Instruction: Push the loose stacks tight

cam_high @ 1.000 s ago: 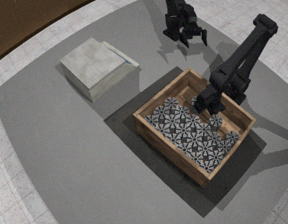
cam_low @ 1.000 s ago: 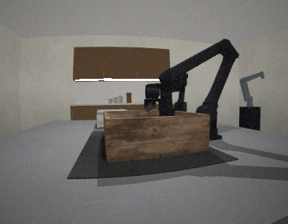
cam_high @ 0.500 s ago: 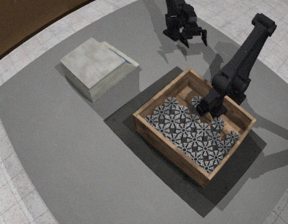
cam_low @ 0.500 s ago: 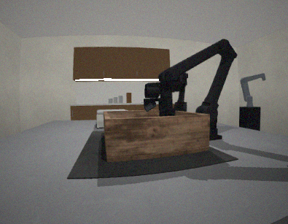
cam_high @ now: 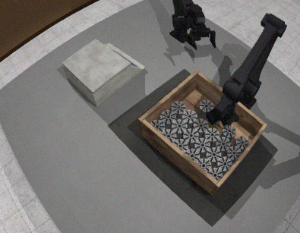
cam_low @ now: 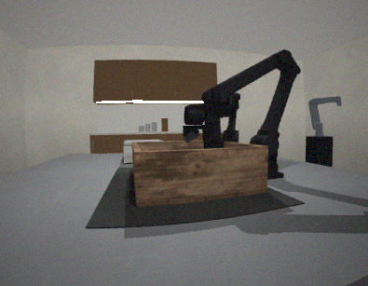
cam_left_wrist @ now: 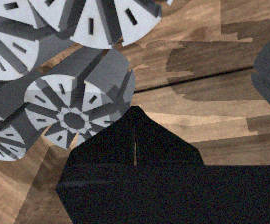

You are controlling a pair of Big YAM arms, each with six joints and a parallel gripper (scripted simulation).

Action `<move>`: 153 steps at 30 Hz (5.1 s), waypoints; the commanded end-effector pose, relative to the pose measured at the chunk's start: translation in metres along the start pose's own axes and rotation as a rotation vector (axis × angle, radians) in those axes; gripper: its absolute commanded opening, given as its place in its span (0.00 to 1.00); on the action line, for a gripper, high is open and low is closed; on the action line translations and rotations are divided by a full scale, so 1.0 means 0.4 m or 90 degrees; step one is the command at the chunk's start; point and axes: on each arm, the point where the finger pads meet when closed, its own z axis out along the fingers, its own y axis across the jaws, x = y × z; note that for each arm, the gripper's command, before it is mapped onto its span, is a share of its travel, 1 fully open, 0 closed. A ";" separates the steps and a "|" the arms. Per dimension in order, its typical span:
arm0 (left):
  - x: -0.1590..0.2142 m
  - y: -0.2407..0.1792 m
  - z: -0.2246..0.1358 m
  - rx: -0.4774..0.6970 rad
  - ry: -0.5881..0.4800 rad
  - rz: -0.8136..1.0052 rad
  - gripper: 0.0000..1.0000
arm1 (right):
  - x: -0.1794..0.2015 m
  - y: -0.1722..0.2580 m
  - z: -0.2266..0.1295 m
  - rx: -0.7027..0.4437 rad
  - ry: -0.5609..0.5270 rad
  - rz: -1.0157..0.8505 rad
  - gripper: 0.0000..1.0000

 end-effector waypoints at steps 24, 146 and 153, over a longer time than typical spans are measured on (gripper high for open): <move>-0.063 0.131 -0.037 -0.019 -0.032 0.001 0.00 | -0.048 0.004 0.001 -0.001 -0.024 0.000 1.00; -0.077 -0.174 -0.240 0.136 -0.150 -0.302 0.00 | -0.091 -0.210 0.098 -0.141 0.057 -0.126 1.00; -0.089 -0.275 -0.263 0.231 -0.104 -0.147 0.00 | -0.090 -0.270 0.037 -0.184 0.060 -0.129 1.00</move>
